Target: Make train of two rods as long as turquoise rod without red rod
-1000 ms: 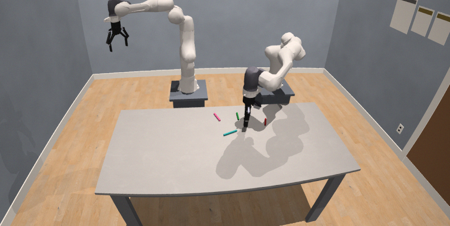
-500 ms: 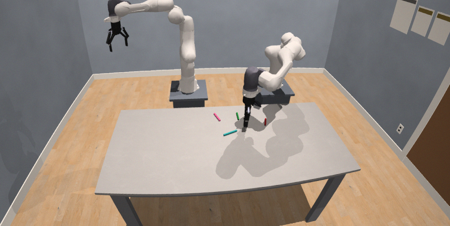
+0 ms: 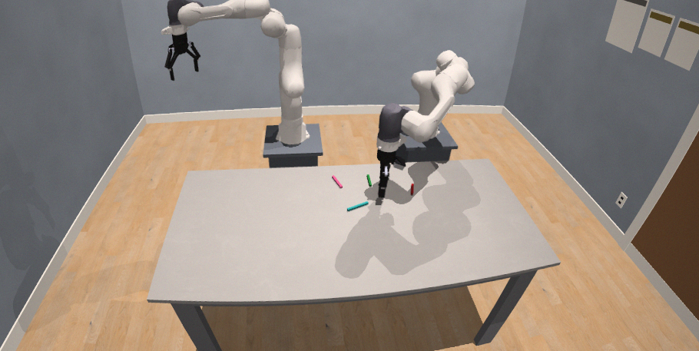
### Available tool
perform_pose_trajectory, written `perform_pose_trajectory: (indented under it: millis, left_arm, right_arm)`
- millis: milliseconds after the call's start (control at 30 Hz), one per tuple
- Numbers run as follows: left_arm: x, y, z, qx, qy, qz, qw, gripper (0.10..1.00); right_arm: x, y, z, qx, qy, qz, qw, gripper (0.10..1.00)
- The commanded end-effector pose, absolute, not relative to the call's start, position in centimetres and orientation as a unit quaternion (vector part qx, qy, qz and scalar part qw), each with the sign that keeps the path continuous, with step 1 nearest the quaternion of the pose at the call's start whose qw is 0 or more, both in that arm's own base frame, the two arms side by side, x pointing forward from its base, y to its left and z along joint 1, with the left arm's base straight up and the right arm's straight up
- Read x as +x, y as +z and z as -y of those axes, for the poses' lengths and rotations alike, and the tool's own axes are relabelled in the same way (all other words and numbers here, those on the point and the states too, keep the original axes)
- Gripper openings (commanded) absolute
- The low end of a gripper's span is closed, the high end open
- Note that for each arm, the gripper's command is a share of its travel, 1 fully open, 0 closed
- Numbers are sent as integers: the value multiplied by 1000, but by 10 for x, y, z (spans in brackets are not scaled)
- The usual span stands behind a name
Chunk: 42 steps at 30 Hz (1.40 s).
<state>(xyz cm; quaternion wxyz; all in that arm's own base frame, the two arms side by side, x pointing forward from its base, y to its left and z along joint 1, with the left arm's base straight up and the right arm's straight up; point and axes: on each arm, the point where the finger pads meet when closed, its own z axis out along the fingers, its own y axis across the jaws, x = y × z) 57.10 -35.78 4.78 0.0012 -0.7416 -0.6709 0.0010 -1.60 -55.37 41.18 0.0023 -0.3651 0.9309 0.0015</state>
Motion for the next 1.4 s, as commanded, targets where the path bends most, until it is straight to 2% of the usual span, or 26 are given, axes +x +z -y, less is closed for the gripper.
perform_pose_trajectory:
  millis: [0,1367]
  left_arm:
    - [572,48,358,-740,0,672,0,124]
    - [572,37,358,-740,0,672,0,124]
  right_arm:
    - [-18,413,554,-368,0,-930,0,1000]
    - [-18,413,554,-368,0,-930,0,1000]
